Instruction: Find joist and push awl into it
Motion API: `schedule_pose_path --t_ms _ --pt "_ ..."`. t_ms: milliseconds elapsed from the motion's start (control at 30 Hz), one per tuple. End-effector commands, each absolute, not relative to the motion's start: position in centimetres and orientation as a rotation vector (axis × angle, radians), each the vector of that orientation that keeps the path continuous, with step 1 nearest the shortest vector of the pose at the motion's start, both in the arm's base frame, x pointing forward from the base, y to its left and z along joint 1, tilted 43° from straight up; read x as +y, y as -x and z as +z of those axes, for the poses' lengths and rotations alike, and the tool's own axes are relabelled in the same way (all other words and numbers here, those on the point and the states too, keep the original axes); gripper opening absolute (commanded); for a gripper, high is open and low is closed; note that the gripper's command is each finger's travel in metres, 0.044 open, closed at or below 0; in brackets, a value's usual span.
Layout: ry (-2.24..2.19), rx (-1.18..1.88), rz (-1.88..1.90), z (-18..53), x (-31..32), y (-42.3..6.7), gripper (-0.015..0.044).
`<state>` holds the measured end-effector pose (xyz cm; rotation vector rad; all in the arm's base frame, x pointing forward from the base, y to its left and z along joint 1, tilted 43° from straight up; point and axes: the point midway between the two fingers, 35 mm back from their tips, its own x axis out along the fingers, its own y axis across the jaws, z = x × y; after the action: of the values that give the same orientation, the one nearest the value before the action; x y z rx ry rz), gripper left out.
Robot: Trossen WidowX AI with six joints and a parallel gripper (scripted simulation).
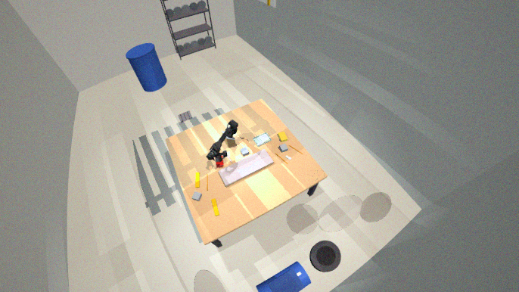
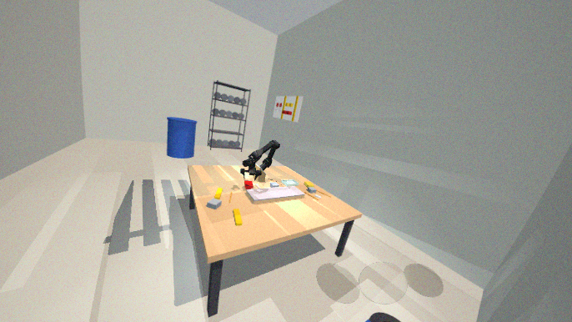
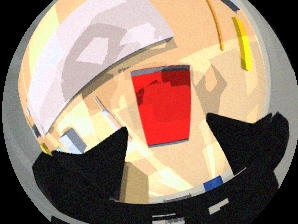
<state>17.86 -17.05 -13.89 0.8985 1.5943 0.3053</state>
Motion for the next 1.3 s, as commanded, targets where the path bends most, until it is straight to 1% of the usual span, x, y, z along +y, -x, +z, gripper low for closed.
schedule_pose_path --t_ms 0,1267 --pt "-0.893 1.593 0.305 -13.9 -17.2 -17.5 0.0440" --pt "-0.894 1.592 0.307 -17.5 -13.7 -17.7 0.0440"
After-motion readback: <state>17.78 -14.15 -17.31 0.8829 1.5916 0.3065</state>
